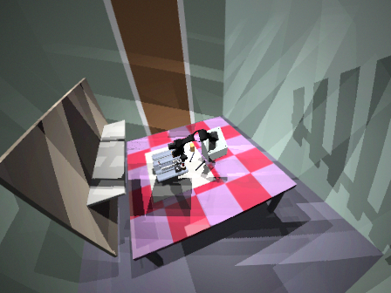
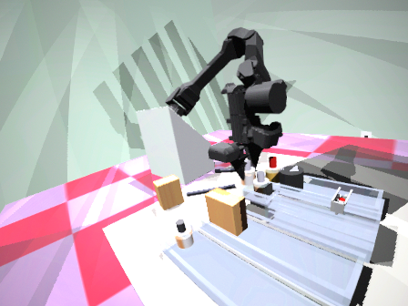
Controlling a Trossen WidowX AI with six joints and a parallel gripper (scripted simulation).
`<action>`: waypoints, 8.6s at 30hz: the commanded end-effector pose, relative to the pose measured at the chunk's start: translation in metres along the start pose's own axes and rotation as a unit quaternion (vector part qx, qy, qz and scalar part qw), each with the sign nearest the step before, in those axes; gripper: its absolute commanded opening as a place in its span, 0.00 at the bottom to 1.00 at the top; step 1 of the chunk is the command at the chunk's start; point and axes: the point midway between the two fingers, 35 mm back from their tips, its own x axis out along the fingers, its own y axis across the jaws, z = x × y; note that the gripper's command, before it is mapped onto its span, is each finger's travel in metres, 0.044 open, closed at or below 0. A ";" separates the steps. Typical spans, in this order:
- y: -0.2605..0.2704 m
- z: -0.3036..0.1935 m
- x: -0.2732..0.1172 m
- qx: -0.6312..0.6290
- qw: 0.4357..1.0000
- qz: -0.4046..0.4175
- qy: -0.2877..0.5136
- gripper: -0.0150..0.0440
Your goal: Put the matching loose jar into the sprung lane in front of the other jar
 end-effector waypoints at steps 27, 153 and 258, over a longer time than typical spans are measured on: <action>0.003 0.023 -0.007 -0.010 1.000 -0.001 -0.013 0.25; 0.002 0.033 -0.002 -0.010 1.000 -0.001 -0.013 0.25; 0.005 0.024 0.023 -0.010 1.000 0.000 -0.013 0.25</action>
